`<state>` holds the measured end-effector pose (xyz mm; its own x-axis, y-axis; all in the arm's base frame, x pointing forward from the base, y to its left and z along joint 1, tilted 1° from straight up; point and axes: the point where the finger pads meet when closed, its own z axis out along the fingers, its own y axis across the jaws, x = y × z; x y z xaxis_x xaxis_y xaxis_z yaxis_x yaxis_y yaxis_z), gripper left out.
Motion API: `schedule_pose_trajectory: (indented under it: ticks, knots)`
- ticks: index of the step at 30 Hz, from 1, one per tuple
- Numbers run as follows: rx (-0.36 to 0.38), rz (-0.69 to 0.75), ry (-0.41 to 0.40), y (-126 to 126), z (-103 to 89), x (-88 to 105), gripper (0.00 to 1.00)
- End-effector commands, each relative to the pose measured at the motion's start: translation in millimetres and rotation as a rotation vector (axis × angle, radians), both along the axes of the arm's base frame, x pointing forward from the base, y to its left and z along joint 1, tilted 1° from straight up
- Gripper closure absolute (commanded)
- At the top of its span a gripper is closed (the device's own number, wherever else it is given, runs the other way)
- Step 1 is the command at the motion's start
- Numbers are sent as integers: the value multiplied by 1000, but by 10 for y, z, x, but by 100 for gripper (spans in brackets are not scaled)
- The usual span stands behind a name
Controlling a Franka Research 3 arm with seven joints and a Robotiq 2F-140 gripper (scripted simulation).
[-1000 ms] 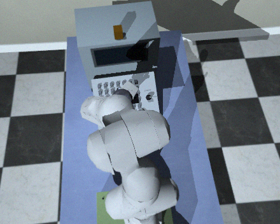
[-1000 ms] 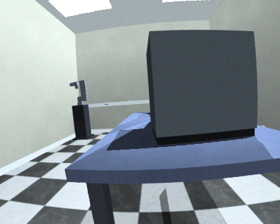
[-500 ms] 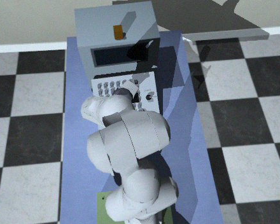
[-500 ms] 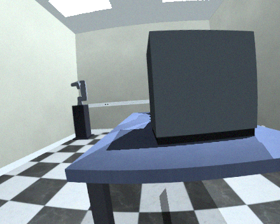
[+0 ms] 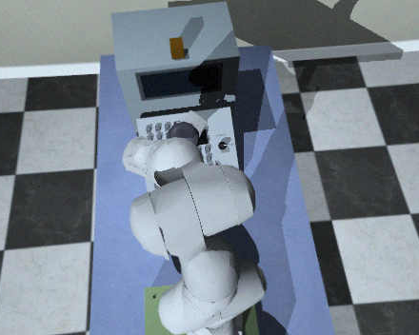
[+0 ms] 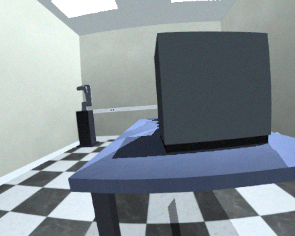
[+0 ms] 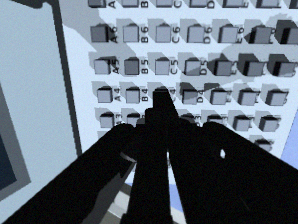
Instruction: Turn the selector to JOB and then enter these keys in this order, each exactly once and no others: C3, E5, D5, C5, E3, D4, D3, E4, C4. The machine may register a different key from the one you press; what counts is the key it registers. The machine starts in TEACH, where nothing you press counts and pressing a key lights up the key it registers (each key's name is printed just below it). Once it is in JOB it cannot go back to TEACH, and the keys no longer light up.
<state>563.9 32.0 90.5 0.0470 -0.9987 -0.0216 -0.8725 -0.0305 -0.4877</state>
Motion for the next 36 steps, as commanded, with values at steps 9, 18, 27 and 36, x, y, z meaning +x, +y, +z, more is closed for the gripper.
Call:
schedule_pose_trajectory:
  ticks: [9,18,27,36]
  knots:
    - [-8,-29,32,30,-126,56,90]
    - [-8,-29,32,31,-197,92,90]
    - [-8,-29,32,31,-200,94,90]
    - [-8,-29,32,31,-200,94,90]
